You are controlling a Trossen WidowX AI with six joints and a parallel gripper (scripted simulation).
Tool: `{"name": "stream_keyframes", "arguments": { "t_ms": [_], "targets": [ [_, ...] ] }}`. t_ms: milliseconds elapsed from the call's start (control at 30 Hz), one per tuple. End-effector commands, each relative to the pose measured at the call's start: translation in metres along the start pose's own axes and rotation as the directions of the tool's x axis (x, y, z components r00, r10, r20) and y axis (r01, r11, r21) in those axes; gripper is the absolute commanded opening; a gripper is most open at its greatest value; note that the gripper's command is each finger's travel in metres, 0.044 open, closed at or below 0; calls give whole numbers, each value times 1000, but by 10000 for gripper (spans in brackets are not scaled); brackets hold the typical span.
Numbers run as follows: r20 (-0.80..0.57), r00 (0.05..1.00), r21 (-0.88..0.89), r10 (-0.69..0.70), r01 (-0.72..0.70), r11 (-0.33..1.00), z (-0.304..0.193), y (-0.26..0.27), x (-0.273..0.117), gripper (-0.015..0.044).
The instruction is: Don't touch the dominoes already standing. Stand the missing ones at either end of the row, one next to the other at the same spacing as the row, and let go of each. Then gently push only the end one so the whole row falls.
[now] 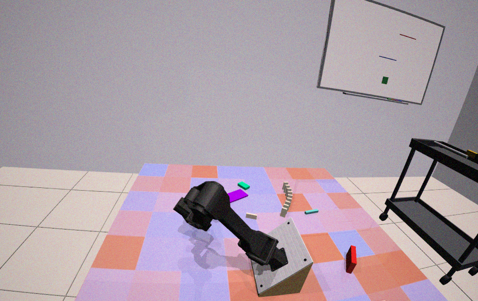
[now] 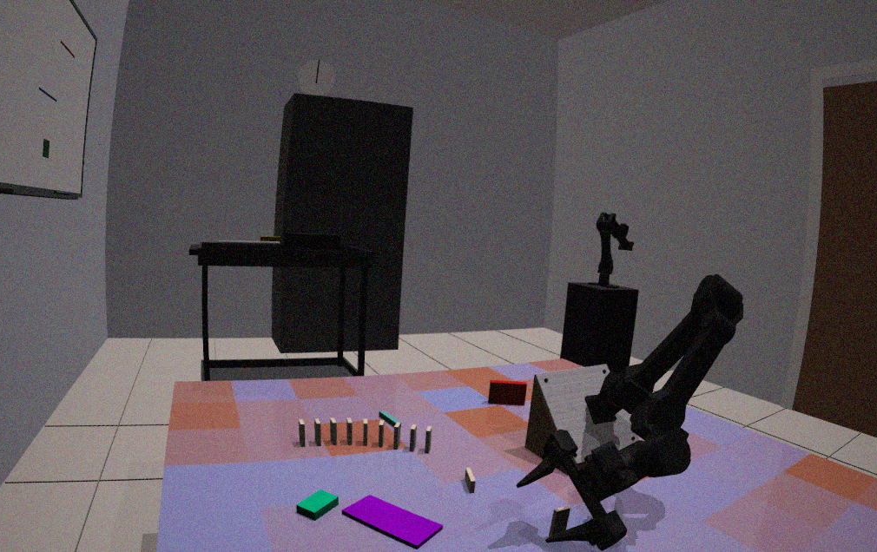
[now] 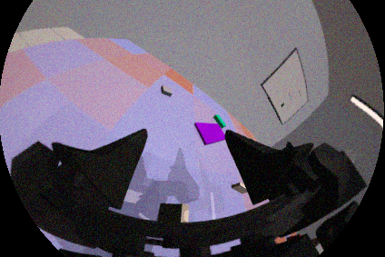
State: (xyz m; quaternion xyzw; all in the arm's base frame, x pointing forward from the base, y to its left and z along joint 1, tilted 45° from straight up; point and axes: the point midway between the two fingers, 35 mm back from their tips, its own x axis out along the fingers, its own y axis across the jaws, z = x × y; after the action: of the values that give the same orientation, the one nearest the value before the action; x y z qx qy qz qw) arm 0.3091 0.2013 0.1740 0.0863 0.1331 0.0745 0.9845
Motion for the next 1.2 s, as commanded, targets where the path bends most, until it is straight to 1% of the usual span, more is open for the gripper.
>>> {"name": "stream_keyframes", "arguments": {
  "t_ms": [0,67,133,233,300,367,433,467,533,700,767,1167],
  "targets": [
    [-220,971,-397,90,-173,901,11,2,26,440],
    [-318,939,-519,129,-286,805,16,-1,31,440],
    [-413,894,-602,173,-410,685,22,-5,31,440],
    [-548,811,-628,206,-561,539,17,-22,28,440],
    [-651,721,-592,238,-679,434,10,-38,22,440],
    [-715,642,-541,279,-760,361,7,-48,12,440],
    [-772,537,-460,341,-841,283,4,-51,-4,440],
    [-777,495,-437,389,-869,232,7,-50,-9,440],
    [-788,429,-390,442,-903,182,10,-49,-20,440],
    [-791,278,-259,546,-959,114,15,-47,-50,440],
    [-788,266,-248,555,-963,109,16,-47,-52,440],
    [-788,266,-248,555,-963,109,16,-47,-52,440]
  ]
}}
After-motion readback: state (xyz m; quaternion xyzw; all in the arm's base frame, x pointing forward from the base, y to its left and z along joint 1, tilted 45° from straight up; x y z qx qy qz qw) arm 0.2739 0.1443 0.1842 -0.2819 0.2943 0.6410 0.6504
